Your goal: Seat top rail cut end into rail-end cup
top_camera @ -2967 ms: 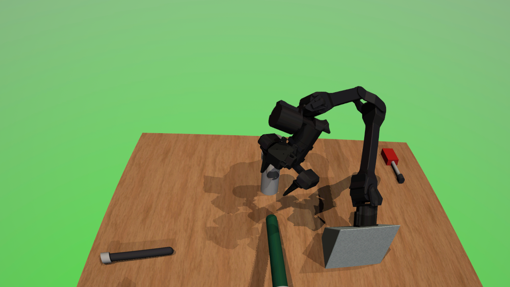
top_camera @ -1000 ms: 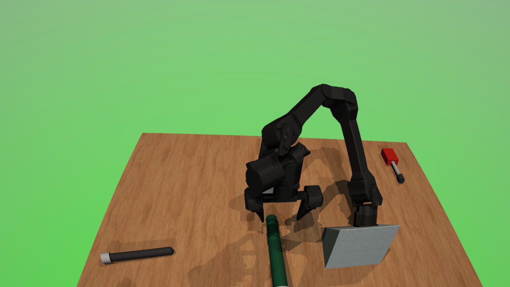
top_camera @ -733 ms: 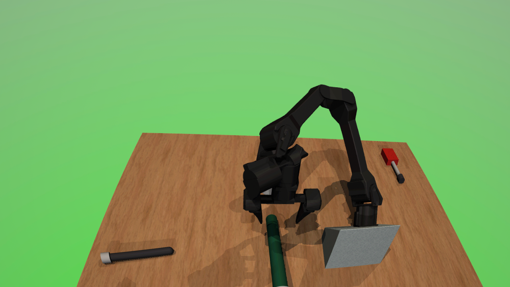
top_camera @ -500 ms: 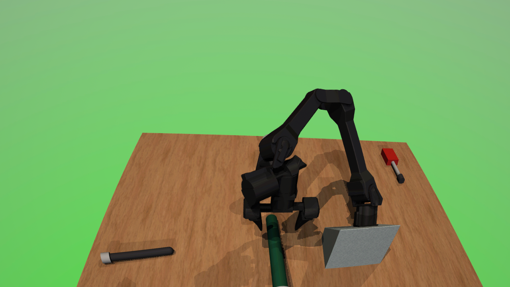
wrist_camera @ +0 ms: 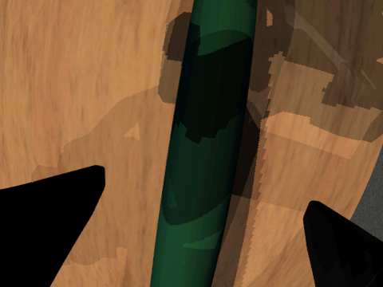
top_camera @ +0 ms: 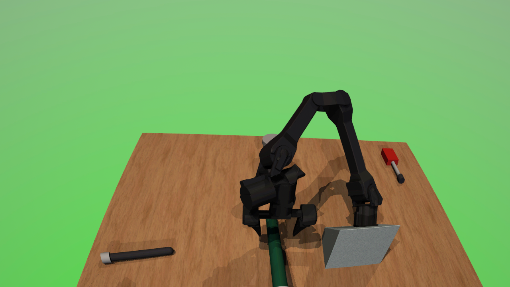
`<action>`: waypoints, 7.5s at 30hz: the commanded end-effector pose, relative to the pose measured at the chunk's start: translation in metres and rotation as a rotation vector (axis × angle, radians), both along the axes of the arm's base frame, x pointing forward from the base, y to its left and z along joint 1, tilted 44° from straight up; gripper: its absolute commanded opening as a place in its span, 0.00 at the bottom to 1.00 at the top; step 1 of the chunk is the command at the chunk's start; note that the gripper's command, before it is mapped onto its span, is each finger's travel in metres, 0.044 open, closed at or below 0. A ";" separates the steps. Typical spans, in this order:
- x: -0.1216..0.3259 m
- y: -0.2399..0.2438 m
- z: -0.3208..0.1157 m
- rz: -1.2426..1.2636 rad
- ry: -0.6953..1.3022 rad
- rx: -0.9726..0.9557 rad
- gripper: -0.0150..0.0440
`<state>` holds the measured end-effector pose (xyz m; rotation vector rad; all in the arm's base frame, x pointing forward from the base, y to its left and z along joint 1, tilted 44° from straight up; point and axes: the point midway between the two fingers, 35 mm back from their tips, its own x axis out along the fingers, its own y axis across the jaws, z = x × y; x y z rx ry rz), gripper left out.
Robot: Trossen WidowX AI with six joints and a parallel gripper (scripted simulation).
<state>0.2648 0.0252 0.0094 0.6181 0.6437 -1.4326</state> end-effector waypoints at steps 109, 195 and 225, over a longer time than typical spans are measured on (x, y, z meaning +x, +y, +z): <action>0.005 -0.012 0.043 0.006 0.017 -0.313 0.25; 0.007 -0.025 0.055 -0.010 0.040 -0.309 0.25; 0.008 -0.024 0.060 -0.007 0.042 -0.322 0.25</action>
